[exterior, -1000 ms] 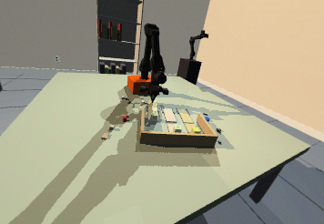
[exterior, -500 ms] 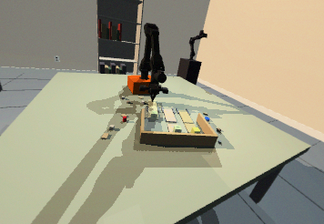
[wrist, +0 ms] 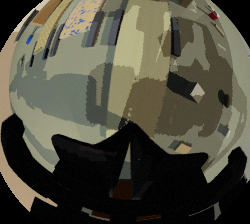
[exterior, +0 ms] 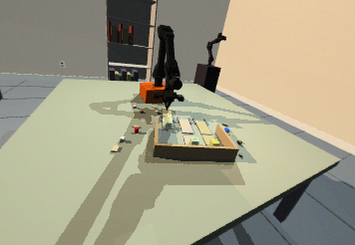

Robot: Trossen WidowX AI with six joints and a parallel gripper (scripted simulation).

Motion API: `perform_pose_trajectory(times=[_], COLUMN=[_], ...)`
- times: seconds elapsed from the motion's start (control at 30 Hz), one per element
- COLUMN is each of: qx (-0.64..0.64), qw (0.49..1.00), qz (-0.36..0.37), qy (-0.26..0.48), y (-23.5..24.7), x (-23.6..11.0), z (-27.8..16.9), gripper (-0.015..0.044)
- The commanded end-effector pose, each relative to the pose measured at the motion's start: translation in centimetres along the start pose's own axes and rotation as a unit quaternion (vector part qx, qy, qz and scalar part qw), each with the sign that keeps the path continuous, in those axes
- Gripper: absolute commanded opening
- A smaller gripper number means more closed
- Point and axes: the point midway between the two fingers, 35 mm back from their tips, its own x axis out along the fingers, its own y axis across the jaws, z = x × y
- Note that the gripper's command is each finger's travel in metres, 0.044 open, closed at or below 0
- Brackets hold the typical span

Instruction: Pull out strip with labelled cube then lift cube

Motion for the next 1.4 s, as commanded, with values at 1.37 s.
perform_pose_trajectory(times=[1.37], qx=[0.001], qw=[1.000], qz=[-0.003], qy=[0.019], y=[-0.3], x=[0.4], z=[-4.0], gripper=[0.0000])
